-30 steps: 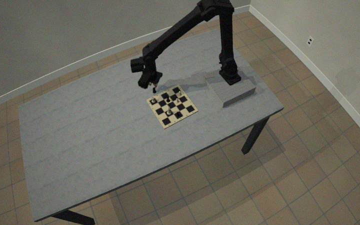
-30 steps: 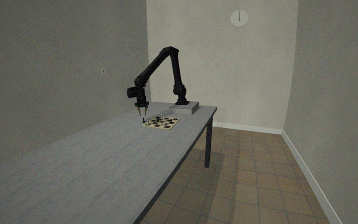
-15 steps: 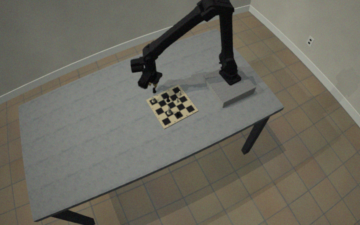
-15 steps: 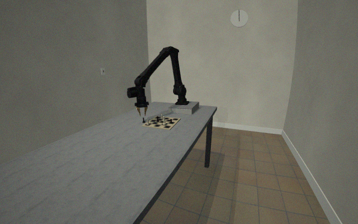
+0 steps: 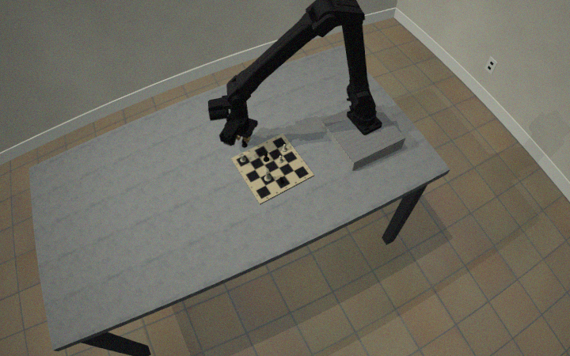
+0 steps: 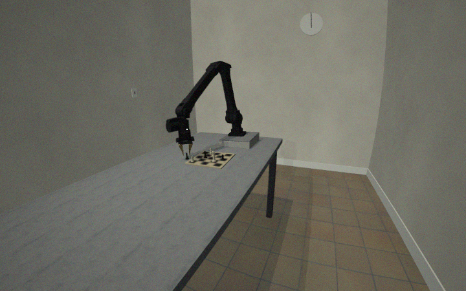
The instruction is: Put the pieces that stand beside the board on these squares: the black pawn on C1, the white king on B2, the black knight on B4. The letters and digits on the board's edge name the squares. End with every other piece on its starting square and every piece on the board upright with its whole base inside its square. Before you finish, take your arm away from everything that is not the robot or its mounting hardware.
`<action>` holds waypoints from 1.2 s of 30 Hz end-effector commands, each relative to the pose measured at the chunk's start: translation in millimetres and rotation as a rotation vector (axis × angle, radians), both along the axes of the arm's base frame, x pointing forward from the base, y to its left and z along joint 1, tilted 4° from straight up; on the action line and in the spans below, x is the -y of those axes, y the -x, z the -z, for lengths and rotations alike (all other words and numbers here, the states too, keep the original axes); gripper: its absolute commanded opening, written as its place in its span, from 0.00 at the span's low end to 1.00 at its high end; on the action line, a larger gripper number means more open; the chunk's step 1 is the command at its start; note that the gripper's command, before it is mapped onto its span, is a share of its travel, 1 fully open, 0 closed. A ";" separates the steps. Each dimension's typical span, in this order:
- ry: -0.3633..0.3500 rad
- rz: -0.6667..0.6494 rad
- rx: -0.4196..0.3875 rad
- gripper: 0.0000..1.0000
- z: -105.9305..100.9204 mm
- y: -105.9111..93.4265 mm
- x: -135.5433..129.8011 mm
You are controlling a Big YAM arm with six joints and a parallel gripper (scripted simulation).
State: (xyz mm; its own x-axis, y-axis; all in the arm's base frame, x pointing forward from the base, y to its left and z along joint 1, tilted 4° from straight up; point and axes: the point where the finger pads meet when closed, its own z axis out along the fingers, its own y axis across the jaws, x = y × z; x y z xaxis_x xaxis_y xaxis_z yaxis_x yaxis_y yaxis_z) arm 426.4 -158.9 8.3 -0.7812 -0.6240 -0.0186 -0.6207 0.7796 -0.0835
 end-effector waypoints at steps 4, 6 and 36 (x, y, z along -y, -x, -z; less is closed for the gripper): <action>-0.002 -0.005 0.007 0.35 9.2 -4.8 5.8; -0.005 -0.005 0.000 0.35 10.0 -2.9 5.0; -0.004 -0.005 0.003 0.35 8.8 -4.5 5.6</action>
State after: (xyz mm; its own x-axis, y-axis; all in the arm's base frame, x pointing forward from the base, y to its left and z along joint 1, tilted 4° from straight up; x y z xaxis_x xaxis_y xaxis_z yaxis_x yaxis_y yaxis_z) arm 427.3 -159.4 3.4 -0.7811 -0.6241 -0.0184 -0.6209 0.7795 -0.0830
